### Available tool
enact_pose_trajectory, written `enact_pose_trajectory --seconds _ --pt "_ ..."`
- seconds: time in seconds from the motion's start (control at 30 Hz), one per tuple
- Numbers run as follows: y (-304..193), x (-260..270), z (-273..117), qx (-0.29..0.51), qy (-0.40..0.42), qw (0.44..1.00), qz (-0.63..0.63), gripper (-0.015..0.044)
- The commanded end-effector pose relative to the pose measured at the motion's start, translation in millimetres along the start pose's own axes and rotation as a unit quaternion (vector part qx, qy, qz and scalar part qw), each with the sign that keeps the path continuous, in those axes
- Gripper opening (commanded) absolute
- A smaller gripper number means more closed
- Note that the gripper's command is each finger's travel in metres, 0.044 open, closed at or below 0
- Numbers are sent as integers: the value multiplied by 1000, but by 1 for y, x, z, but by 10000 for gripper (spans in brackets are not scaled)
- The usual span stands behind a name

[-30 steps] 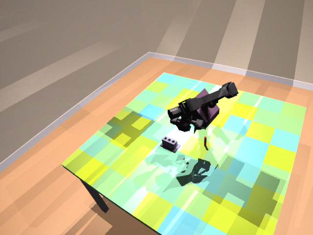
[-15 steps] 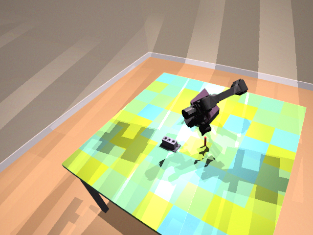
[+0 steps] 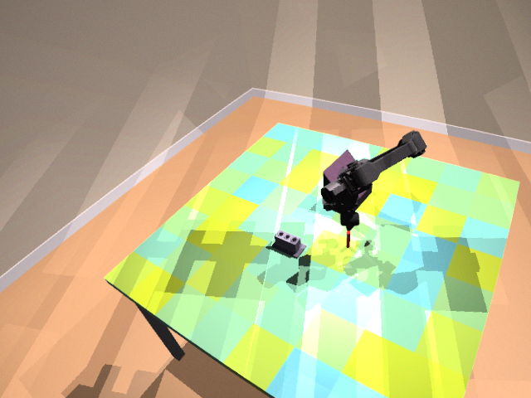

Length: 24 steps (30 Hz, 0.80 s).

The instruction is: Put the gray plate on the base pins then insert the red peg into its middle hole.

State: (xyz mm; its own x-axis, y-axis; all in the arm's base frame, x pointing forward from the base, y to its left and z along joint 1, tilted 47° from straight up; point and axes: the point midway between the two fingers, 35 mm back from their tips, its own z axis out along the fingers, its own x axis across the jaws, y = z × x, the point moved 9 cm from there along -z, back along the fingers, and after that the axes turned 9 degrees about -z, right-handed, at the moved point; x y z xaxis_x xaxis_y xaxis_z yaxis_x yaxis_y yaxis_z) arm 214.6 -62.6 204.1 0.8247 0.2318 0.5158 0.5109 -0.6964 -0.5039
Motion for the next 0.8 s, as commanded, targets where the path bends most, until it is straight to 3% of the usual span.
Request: enact_pose_trajectory --seconds 0.0,0.77 --pt "-3 -1 24 7 0 1000 3 440" --pt "-2 1 63 6 -1 1000 3 440"
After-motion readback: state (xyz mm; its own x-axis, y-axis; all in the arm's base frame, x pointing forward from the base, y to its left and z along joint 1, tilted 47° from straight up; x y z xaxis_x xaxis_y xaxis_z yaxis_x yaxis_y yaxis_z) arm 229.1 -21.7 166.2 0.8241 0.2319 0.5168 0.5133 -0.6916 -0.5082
